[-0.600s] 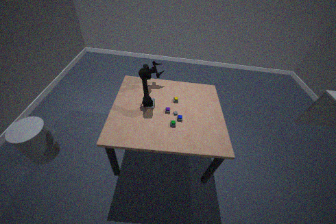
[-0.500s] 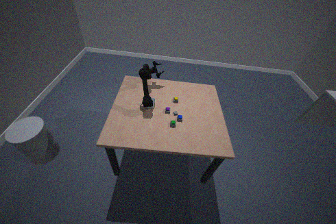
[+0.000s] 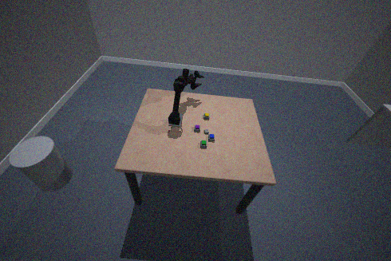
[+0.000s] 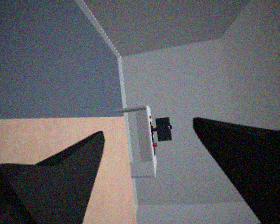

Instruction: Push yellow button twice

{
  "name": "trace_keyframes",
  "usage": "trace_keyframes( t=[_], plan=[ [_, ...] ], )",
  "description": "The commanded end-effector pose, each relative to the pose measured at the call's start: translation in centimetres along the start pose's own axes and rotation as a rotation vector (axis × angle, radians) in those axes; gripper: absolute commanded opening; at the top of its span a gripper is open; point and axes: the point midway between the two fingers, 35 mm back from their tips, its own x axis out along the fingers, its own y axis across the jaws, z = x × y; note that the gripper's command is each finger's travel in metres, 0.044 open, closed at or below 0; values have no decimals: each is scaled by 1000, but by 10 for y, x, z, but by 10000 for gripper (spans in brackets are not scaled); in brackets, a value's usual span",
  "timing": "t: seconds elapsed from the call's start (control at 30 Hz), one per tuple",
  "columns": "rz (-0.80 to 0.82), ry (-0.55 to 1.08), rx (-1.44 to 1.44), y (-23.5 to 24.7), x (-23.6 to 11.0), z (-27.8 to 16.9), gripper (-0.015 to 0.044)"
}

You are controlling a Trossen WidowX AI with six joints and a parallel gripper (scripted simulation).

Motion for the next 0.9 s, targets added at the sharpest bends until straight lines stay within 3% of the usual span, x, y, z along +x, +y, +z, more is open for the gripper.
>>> trace_keyframes(
  t=[0.0,0.43,0.87],
  plan=[
    [316,82,421,0,40,-56,400],
    [678,476,984,15,49,-163,400],
    [855,1212,1477,23,-1,-291,400]
  ],
)
